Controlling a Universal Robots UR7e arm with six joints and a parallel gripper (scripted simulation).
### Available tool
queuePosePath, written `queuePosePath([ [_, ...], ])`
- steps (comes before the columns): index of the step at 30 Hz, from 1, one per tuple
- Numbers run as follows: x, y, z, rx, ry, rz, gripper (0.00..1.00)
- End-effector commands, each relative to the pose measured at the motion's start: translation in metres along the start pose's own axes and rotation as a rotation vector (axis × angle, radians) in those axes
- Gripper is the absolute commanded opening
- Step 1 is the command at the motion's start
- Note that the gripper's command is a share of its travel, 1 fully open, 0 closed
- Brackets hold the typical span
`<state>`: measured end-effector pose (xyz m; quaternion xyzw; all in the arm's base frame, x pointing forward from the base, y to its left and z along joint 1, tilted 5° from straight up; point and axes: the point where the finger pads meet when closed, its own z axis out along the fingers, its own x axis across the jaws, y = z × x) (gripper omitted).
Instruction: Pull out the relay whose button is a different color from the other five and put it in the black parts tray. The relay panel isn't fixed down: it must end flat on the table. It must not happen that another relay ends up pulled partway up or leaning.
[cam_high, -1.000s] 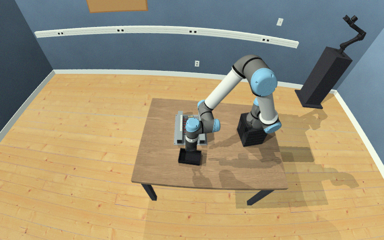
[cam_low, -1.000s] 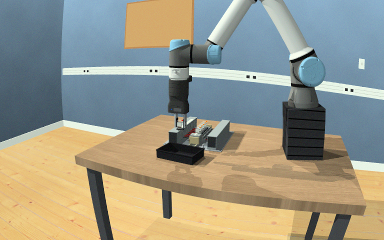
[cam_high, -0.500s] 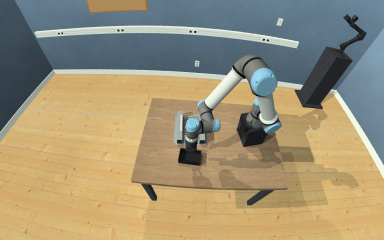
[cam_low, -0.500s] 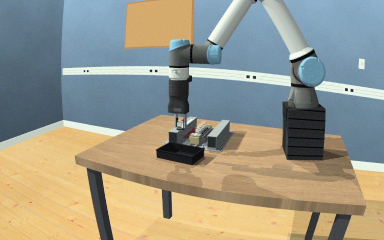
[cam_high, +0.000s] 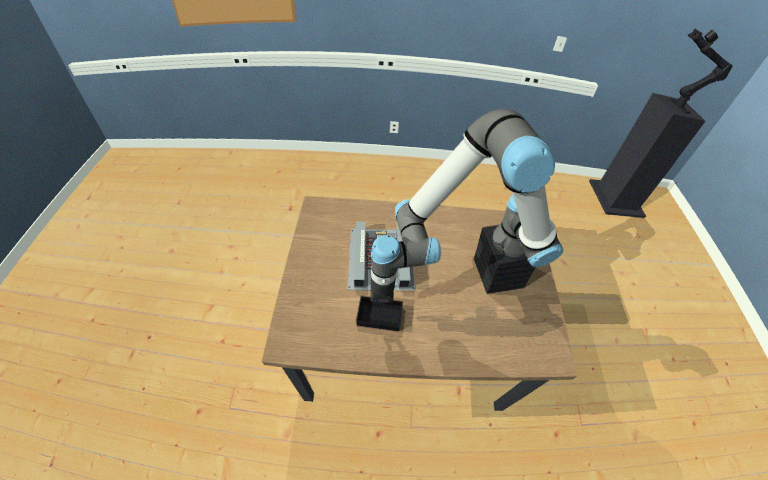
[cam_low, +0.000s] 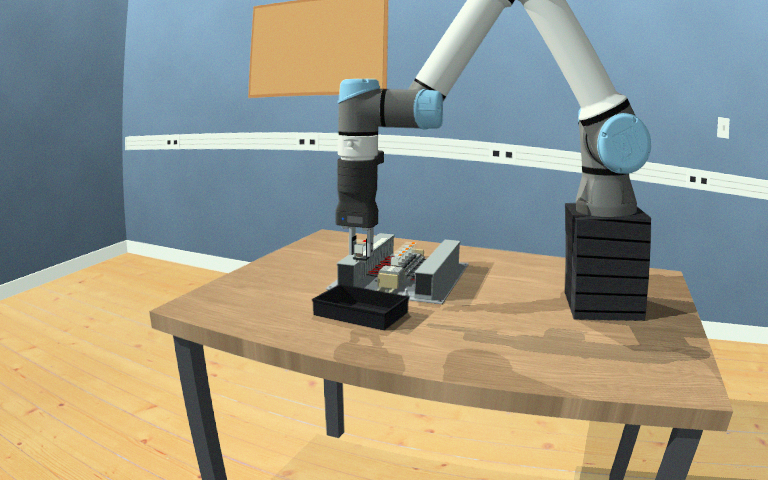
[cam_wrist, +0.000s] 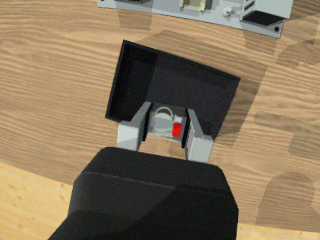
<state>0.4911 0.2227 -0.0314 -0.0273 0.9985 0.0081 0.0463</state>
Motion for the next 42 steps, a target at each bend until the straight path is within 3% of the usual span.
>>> queuePosePath([
  [1, -0.001, 0.000, 0.000, 0.000, -0.002, 0.000, 0.00],
  [17, -0.001, 0.000, 0.011, 0.000, -0.002, 0.000, 0.00],
  [42, -0.001, 0.000, 0.061, 0.000, -0.002, 0.000, 0.00],
])
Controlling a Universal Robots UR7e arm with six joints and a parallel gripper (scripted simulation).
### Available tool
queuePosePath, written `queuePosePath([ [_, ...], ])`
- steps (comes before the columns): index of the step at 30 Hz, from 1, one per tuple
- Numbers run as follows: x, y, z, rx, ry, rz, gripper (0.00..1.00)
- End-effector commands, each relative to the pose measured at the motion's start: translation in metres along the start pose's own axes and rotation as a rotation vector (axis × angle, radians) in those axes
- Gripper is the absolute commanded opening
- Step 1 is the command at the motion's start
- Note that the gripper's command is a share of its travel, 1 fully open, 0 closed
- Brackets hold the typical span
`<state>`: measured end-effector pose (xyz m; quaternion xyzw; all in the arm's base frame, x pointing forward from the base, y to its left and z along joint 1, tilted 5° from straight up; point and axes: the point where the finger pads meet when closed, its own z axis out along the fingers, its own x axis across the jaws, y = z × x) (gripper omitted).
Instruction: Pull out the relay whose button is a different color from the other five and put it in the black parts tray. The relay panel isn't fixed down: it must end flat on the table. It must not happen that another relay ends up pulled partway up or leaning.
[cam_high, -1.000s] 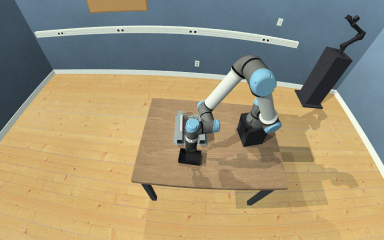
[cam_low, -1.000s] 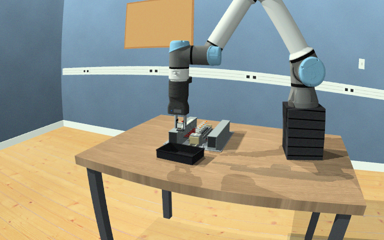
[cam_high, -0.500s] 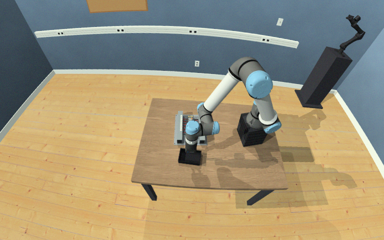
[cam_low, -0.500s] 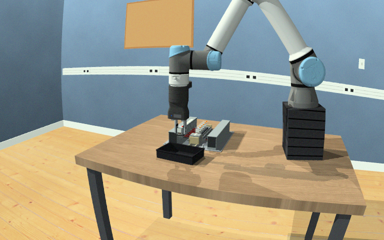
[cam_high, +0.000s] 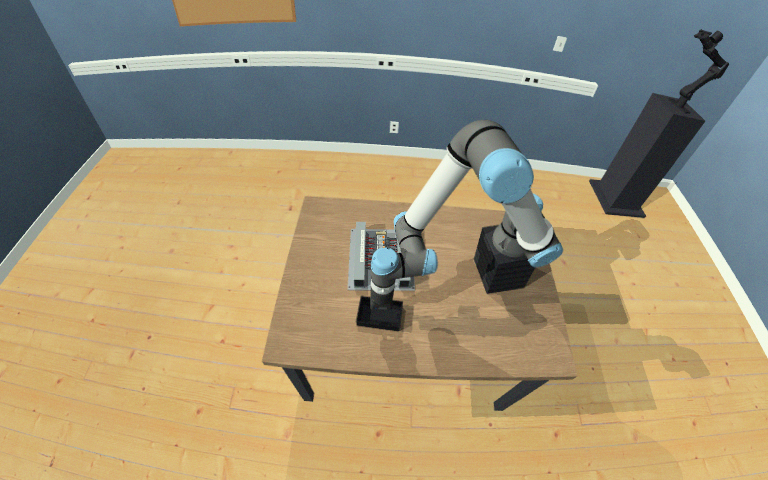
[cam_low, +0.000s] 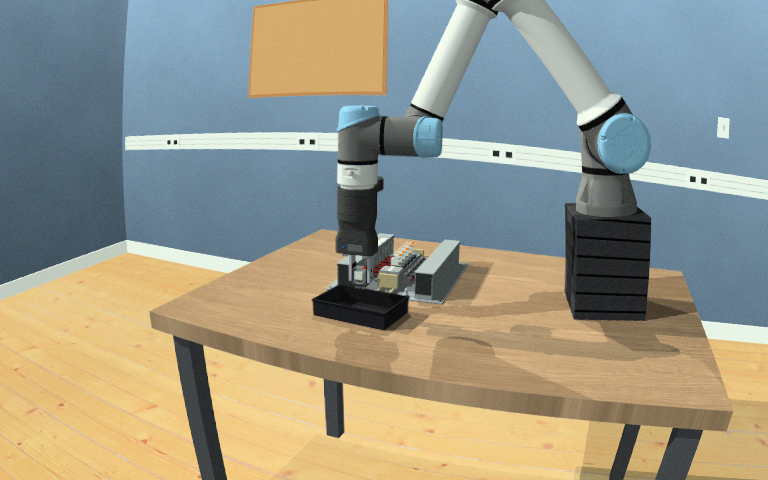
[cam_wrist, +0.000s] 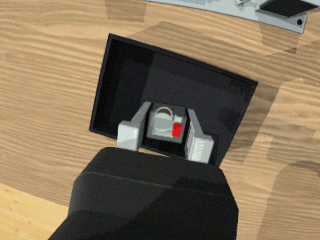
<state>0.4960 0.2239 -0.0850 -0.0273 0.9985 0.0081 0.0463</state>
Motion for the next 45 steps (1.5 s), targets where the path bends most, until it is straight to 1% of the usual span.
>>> queuePosePath([
  [1, -0.001, 0.000, 0.010, 0.000, -0.002, 0.000, 0.00],
  [7, -0.001, 0.000, 0.023, 0.000, -0.002, 0.000, 0.00],
  [9, -0.001, 0.000, 0.023, 0.000, -0.002, 0.000, 0.00],
  [16, -0.001, 0.000, 0.036, 0.000, -0.002, 0.000, 0.00],
  [23, -0.001, 0.000, 0.045, 0.000, -0.002, 0.000, 0.00],
  [33, -0.001, 0.000, 0.049, 0.000, -0.002, 0.000, 0.00],
  [45, -0.001, 0.000, 0.050, 0.000, -0.002, 0.000, 0.00],
])
